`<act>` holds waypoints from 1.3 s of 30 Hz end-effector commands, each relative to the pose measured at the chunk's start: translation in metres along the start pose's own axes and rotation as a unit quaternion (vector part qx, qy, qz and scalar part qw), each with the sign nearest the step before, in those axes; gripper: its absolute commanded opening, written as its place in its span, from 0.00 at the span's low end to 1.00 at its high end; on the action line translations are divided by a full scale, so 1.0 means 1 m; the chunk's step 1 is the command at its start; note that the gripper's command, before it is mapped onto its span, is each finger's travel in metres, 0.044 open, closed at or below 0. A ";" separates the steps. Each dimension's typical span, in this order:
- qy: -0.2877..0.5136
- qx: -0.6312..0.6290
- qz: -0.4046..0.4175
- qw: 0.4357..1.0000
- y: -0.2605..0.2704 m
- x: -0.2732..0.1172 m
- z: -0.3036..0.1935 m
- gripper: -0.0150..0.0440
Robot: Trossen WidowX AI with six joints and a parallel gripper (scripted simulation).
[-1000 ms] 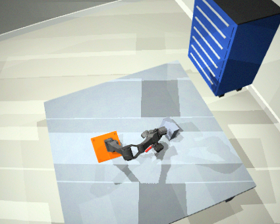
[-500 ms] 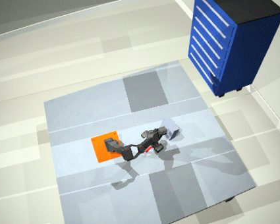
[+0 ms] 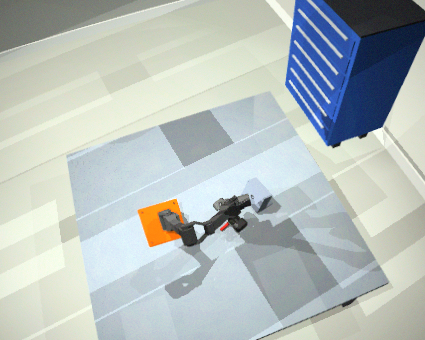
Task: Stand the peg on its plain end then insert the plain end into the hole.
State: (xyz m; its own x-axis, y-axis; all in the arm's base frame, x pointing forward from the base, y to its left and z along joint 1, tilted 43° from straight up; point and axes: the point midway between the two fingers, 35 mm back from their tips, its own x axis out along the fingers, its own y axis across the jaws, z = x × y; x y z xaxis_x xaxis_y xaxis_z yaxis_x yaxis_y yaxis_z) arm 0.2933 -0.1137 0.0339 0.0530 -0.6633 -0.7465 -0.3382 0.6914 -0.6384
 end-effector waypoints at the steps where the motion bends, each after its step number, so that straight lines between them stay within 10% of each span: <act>1: -0.021 0.000 0.001 1.000 0.000 -0.003 -0.002 0.34; 39: -0.185 -0.002 0.001 0.983 0.000 -0.023 -0.018 0.34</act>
State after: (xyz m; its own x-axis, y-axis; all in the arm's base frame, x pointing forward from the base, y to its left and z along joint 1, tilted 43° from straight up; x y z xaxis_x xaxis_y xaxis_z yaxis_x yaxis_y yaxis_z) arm 0.2775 -0.1045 0.0519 0.3584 -0.5291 -0.7691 -0.3414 0.6925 -0.6355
